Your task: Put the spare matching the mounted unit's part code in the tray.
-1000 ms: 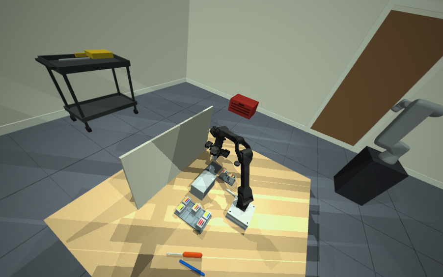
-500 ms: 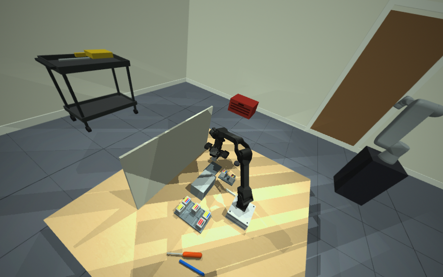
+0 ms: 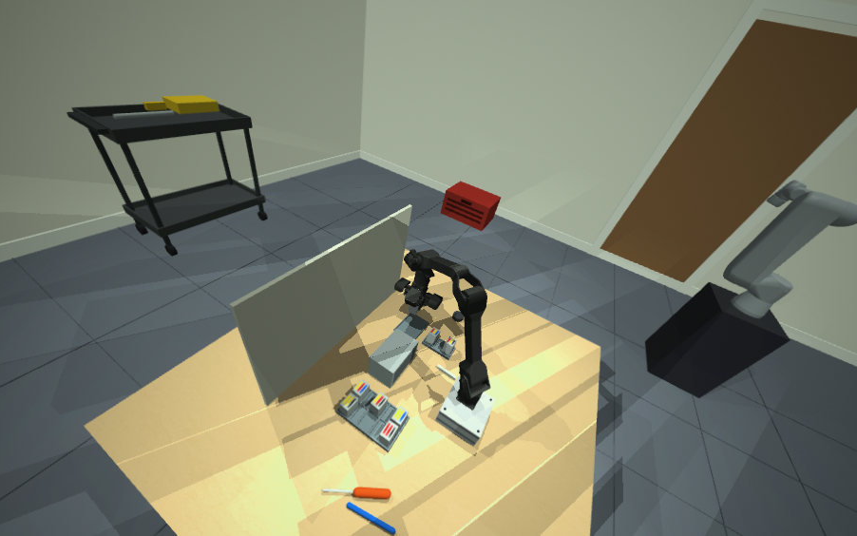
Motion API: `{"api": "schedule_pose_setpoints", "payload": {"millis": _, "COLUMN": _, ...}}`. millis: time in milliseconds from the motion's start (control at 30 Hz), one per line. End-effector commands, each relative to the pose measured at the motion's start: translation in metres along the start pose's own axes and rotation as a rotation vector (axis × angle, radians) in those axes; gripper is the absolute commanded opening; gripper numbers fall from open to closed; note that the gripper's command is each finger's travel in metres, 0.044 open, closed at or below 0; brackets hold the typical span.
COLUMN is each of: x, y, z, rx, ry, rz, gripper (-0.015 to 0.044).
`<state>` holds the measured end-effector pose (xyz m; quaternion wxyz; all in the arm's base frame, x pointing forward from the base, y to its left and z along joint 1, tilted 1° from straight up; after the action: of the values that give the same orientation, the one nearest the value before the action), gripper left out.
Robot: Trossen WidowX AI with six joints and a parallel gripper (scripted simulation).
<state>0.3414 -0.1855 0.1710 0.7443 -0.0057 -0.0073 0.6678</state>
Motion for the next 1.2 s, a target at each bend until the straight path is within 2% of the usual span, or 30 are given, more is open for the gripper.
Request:
{"api": "schedule_pose_setpoints", "payload": {"millis": 0, "x": 0.000, "y": 0.000, "z": -0.005, "rx": 0.000, "ry": 0.002, "rz": 0.003, "gripper": 0.0000}}
{"api": "schedule_pose_setpoints", "payload": {"millis": 1167, "x": 0.000, "y": 0.000, "z": -0.038, "rx": 0.000, "ry": 0.002, "rz": 0.003, "gripper": 0.0000}}
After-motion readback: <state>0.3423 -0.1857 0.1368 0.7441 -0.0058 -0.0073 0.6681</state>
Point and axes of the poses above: the point midway between the two fingers, 35 mm back from their tips, its own z axis back along the fingers, its own y axis across the jaws, x = y × z, the point moved 9 cm from there along z, back along the fingers, and after that the axes turned 10 degrees about -z, right-handed, at the moved point
